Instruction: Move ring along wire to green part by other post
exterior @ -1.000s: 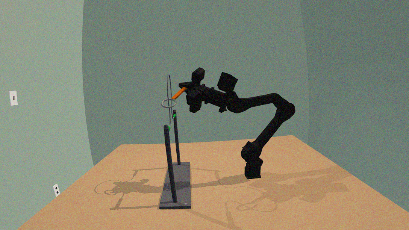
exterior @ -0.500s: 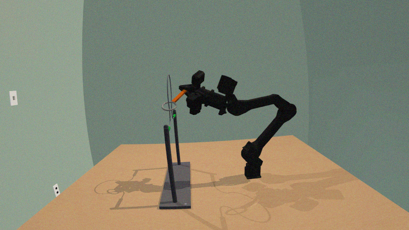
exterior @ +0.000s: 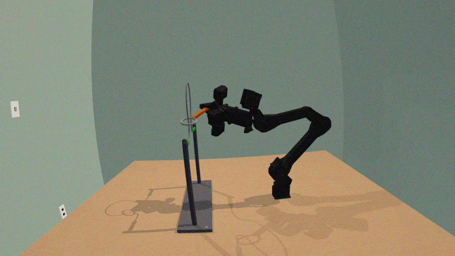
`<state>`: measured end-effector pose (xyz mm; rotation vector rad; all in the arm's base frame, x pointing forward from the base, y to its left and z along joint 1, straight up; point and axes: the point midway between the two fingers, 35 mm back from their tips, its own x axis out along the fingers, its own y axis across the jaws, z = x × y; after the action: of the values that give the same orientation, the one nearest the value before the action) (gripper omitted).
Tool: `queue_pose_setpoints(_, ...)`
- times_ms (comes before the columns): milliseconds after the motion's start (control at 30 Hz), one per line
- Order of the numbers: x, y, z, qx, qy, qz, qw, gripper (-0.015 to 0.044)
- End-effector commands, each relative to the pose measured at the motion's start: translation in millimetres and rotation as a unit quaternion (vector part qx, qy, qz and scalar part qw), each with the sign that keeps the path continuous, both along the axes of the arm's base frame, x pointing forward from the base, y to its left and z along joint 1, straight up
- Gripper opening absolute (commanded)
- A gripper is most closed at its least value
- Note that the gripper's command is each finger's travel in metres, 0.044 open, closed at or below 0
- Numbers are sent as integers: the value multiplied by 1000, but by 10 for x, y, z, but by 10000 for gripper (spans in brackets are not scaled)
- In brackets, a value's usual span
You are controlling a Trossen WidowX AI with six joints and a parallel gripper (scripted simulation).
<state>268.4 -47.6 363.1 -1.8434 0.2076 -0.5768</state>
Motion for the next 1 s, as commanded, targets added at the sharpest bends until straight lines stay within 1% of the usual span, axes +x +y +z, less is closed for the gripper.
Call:
queue_pose_setpoints(0,6,-42,-148,38,5,-1,999,-150)
queue_pose_setpoints(467,14,-83,-566,173,14,1,985,-150)
queue_pose_setpoints(967,16,6,-1024,321,23,3,947,-150)
